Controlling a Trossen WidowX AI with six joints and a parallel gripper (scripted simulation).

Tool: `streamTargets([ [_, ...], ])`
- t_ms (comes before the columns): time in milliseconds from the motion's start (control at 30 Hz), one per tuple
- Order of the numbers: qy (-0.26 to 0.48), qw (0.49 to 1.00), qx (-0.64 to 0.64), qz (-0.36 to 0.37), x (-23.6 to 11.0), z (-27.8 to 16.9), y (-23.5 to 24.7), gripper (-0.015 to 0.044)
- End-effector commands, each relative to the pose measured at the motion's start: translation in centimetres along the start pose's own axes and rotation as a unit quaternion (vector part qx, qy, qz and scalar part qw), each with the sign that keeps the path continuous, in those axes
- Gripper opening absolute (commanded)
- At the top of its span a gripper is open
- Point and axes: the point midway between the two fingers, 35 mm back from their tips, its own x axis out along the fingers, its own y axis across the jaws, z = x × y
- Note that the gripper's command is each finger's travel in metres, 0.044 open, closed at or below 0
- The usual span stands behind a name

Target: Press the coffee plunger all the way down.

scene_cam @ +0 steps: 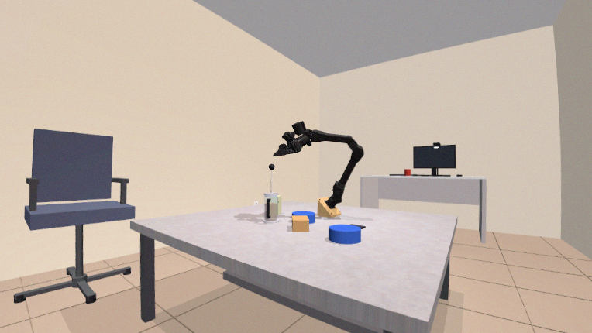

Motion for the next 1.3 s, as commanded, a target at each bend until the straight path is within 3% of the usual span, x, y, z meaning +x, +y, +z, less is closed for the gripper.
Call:
streamTargets([
  [0,0.004,0.999,-0.028,0.027,1.9,-3.0,-0.4,0.044],
  [1200,0.003,0.999,-0.029,0.029,6.3,-3.5,0.1,0.044],
  [1267,0.003,0.999,-0.029,0.029,6.3,-3.5,0.1,0.0387],
])
